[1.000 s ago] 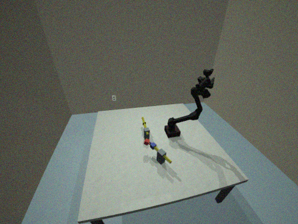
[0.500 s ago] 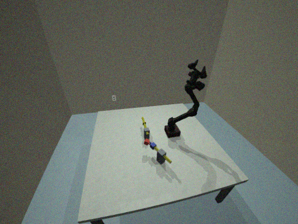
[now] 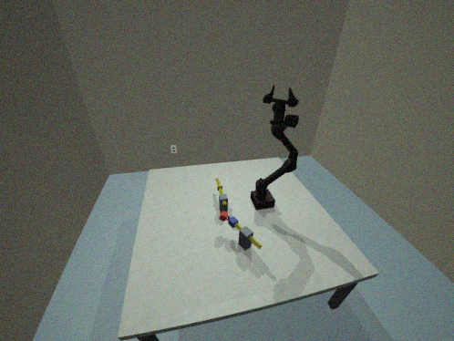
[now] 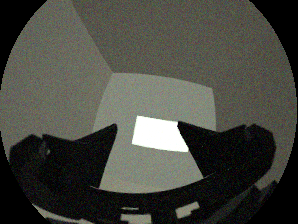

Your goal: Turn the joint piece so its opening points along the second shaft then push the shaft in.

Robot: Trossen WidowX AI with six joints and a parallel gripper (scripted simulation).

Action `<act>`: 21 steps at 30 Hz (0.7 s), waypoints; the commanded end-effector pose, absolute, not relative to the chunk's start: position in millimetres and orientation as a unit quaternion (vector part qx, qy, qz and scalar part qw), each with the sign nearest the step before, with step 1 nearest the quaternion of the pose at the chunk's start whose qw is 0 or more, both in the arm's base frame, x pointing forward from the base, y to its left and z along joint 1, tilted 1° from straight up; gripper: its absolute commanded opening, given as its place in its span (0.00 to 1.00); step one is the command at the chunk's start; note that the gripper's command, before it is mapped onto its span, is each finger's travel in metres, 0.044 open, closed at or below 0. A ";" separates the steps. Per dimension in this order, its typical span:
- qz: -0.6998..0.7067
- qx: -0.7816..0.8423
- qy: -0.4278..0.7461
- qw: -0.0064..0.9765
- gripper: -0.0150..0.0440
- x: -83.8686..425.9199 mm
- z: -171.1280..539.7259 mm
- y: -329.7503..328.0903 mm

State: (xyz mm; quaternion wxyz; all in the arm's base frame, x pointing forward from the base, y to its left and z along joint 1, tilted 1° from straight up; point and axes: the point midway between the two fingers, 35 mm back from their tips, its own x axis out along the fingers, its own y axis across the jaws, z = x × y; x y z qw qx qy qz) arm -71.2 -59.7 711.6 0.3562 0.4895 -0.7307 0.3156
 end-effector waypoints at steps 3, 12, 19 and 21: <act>0.251 0.514 -0.709 0.413 1.00 -24.6 719.2 -76.4; 0.158 0.547 -0.652 0.501 1.00 53.2 716.6 -96.7; 0.089 0.569 -0.587 0.570 1.00 122.2 703.9 -108.0; 0.070 0.573 -0.566 0.589 1.00 141.6 698.6 -109.7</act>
